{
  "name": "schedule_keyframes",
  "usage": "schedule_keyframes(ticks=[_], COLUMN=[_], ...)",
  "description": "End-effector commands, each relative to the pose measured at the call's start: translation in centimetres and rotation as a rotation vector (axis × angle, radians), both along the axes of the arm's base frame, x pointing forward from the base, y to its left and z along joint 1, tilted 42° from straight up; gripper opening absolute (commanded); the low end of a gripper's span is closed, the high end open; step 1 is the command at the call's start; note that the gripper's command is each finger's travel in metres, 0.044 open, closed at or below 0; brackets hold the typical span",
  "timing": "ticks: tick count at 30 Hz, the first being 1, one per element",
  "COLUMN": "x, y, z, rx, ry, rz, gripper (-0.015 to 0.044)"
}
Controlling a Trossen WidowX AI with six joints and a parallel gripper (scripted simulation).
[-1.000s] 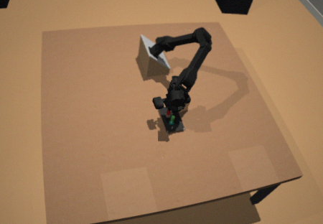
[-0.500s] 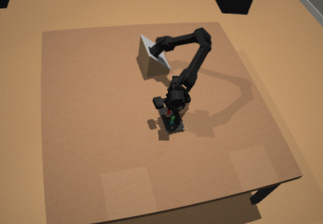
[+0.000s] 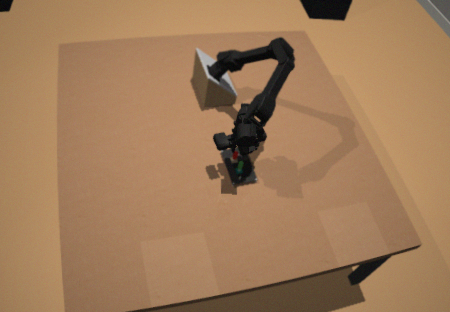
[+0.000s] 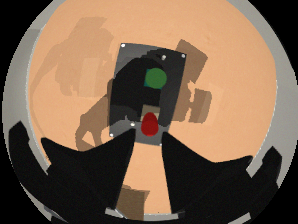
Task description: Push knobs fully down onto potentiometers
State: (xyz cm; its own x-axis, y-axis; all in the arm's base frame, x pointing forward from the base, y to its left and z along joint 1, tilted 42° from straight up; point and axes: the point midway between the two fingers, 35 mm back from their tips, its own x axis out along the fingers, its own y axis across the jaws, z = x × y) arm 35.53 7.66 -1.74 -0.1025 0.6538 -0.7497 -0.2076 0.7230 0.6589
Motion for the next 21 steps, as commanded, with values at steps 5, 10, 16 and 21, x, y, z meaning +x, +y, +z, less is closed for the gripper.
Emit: schedule_keyframes(ticks=[5,10,16,21], x=[0.8,1.4,1.7,1.9], y=[-1.3,-1.9,-1.9,-1.9], z=[0.6,0.9,1.1,1.3], rx=[-0.03,-0.05,-0.061,-0.071], ry=[-0.075,-0.034,0.103,0.217], rz=[0.005,-0.079,-0.235,-0.364], gripper=[0.0105,0.0,0.0,0.0])
